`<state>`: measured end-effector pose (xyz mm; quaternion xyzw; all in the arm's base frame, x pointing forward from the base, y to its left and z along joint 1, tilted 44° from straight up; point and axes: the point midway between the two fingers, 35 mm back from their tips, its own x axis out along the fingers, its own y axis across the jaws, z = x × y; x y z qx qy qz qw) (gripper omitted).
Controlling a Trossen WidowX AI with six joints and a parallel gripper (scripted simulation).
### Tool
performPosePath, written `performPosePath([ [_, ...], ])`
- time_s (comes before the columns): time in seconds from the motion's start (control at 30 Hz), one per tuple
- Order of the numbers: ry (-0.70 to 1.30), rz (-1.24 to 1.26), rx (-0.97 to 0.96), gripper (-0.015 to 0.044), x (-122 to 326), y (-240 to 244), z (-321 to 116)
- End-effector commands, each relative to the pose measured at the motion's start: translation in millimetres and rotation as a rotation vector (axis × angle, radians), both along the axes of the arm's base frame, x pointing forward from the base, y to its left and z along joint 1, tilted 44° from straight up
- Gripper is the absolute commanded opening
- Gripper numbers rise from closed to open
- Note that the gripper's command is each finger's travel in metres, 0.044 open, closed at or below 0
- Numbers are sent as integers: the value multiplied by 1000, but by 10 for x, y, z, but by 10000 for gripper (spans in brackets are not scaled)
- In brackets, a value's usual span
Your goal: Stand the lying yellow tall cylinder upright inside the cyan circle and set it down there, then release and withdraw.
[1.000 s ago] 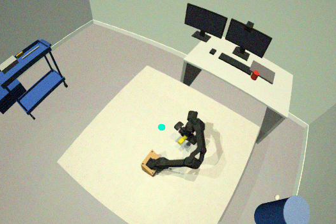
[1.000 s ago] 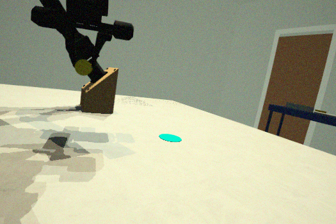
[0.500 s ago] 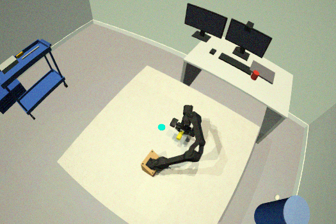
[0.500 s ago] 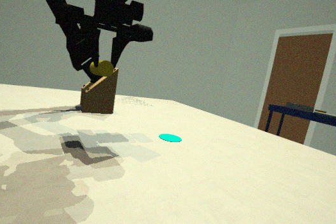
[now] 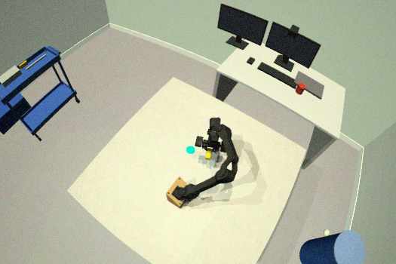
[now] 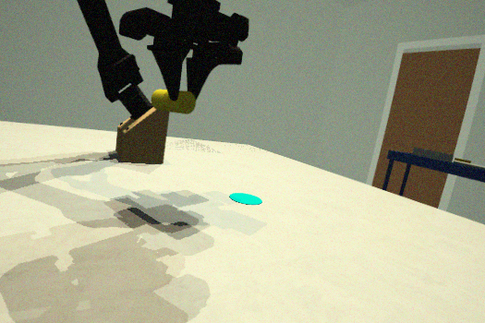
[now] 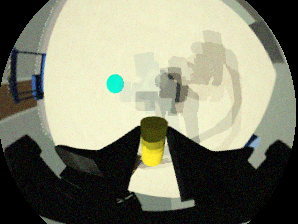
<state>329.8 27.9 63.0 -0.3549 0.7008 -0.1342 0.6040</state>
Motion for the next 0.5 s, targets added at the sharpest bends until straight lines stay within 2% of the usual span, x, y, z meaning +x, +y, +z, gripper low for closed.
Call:
performPosePath([
  [0.0, 52, 64, 8, 105, 53, 118, -74],
  [0.47, 228, 261, 3, 105, 141, 437, -382],
])
